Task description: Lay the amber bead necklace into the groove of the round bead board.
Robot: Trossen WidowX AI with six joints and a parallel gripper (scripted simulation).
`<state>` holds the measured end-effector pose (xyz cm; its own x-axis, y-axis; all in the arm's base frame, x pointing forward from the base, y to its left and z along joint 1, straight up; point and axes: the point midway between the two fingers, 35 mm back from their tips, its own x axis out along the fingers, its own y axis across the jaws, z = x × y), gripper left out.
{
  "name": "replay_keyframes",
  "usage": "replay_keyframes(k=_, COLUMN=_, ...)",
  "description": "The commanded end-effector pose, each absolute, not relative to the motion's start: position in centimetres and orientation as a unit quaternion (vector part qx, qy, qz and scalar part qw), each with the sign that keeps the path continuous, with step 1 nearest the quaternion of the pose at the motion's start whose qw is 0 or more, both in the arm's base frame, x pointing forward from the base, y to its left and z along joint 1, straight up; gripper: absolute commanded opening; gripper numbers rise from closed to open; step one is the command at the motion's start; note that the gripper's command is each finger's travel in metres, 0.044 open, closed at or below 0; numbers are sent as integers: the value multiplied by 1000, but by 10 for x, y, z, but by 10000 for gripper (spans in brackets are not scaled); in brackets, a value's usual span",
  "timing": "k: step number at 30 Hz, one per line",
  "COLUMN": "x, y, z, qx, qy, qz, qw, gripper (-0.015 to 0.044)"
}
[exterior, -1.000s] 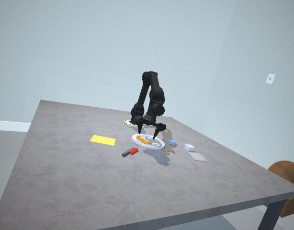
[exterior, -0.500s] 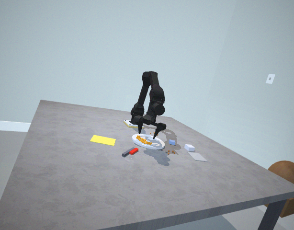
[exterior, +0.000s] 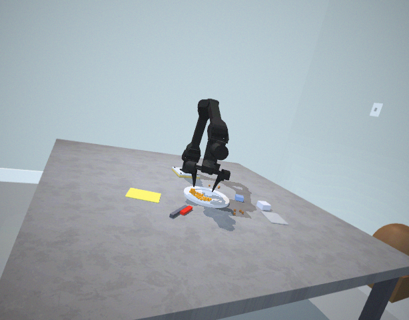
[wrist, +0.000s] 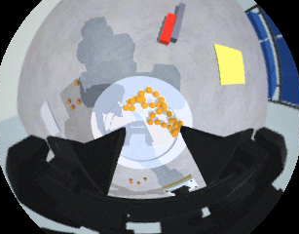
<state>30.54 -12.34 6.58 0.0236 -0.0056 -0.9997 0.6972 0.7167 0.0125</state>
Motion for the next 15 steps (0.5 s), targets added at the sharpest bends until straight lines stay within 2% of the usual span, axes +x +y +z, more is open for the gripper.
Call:
replay_keyframes(k=1, x=301, y=-127, z=71, qx=116, qy=687, qz=-122, qw=707, gripper=204)
replay_keyframes(k=4, x=298, y=-128, z=72, qx=17, qy=698, qz=-26, qw=716, gripper=125)
replay_keyframes(k=11, x=291, y=-132, z=76, qx=-203, qy=672, qz=189, qw=686, gripper=120)
replay_keyframes(k=15, x=289, y=-133, z=78, qx=-272, qy=649, qz=257, qw=662, gripper=120)
